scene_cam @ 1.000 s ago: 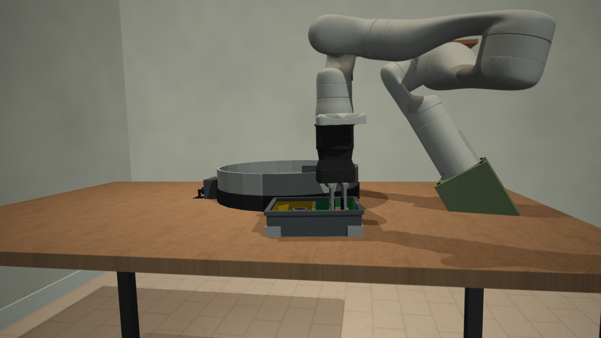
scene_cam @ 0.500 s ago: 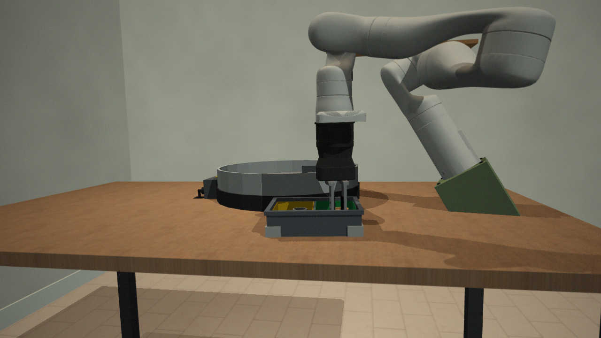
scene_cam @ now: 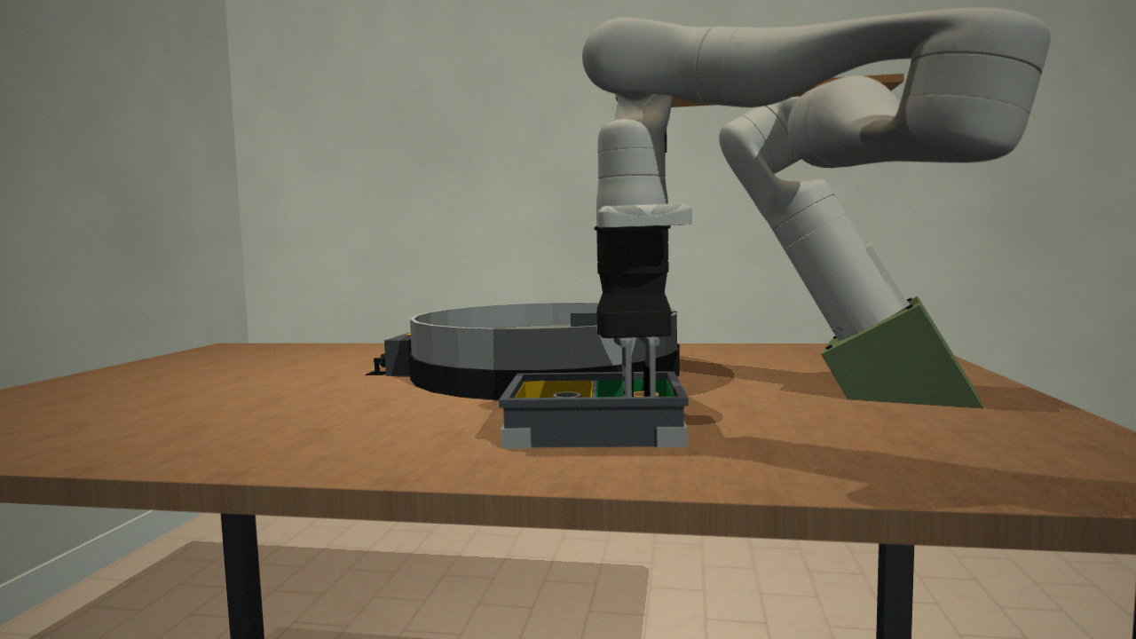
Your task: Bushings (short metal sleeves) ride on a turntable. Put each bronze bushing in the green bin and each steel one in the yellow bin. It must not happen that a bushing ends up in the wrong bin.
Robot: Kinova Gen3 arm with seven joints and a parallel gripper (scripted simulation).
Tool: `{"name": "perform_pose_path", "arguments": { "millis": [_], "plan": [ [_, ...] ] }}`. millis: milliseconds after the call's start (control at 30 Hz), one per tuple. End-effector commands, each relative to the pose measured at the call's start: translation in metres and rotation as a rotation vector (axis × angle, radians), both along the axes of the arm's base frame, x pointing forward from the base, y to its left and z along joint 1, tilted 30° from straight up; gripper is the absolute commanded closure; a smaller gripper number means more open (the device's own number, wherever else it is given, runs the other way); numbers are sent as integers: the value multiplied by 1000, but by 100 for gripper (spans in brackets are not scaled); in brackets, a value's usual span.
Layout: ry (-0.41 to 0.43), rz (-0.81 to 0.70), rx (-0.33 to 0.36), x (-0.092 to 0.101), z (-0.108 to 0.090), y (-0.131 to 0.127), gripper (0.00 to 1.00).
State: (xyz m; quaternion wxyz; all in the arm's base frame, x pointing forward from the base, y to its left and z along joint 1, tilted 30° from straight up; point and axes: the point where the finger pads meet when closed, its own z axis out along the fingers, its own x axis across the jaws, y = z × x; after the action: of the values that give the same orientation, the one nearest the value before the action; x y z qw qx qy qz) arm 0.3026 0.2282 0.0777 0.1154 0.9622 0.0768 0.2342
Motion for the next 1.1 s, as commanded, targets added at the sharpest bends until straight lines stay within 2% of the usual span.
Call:
{"name": "perform_pose_path", "arguments": {
  "millis": [0, 100, 267, 367, 533, 1067],
  "plan": [
    [-1, 1, 2, 0, 1, 1, 58],
    [-1, 1, 2, 0, 1, 1, 58],
    [-1, 1, 2, -26, 49, 11, 58],
    [-1, 1, 2, -26, 49, 11, 58],
    [-1, 1, 2, -53, 97, 21, 58],
    [-1, 1, 1, -53, 97, 21, 58]
  ]
}}
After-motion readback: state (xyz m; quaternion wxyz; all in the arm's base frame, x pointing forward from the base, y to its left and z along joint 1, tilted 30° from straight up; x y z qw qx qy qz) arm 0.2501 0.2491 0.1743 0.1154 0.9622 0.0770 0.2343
